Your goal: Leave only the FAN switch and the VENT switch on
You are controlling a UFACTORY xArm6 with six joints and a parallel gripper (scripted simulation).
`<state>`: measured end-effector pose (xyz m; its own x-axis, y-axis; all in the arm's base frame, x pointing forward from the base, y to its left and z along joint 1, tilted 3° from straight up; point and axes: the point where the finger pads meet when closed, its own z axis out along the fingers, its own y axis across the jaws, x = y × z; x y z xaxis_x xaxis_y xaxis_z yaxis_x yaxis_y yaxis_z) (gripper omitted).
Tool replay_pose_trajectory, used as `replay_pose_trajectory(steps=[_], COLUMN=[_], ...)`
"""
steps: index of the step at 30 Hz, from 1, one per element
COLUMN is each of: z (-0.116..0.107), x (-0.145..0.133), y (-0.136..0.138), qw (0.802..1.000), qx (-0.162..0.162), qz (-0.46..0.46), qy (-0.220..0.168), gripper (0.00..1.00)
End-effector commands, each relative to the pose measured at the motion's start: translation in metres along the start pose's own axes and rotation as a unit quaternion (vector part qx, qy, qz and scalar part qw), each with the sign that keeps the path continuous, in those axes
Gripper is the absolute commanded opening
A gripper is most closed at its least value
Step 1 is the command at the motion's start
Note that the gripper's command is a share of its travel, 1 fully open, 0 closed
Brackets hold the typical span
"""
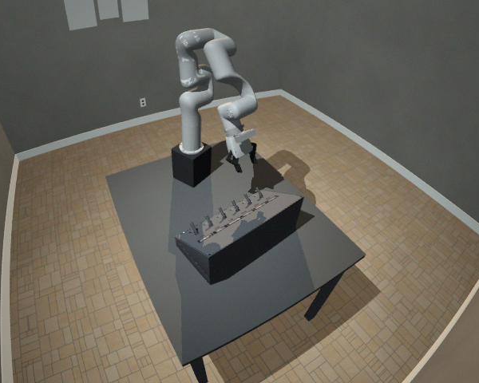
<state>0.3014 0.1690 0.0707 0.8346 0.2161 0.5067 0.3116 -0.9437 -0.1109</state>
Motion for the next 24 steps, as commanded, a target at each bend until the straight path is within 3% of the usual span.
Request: replay_pose_trajectory(steps=[1, 10, 24], z=[0.0, 0.01, 0.058], x=[0.001, 0.001, 0.002], y=[0.0, 0.0, 0.005], qw=[0.999, 0.999, 0.999], qx=[-0.044, -0.045, -0.045], qz=[-0.021, -0.021, -0.021], qy=[0.006, 0.006, 0.006], gripper=[1.0, 1.0, 1.0])
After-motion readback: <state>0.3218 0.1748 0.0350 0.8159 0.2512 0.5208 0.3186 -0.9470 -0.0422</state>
